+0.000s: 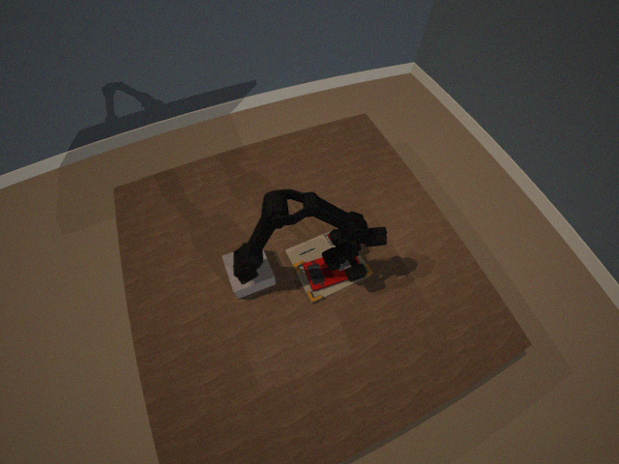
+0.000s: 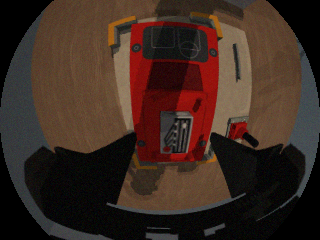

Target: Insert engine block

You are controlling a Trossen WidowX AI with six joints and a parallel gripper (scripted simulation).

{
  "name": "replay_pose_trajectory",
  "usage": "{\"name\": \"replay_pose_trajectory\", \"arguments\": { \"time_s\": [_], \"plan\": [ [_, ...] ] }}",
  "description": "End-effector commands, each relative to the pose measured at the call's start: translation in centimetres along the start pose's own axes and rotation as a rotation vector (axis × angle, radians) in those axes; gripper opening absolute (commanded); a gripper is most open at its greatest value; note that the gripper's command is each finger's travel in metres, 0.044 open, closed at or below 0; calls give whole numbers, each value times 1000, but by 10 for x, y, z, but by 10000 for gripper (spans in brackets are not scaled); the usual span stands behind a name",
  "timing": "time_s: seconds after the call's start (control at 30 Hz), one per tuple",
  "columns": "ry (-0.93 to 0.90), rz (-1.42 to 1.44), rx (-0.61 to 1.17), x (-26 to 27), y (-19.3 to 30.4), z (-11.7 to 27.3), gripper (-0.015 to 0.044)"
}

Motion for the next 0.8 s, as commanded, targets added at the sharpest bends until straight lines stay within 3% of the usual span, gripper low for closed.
{"name": "replay_pose_trajectory", "arguments": {
  "time_s": [0.0,0.2,0.77],
  "plan": [
    [4,2,1,-1,1,13,440],
    [4,2,1,-1,1,13,440],
    [4,2,1,-1,1,13,0]
  ]
}}
Point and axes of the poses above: the point midway between the two fingers, 35 mm back from their tips, its own z axis back along the fingers, its own x axis across the jaws, y = z × x, the point moved 2 cm from there along z, back along the fingers, and after that the axes turned 4 degrees about z, right-handed, at the moved point
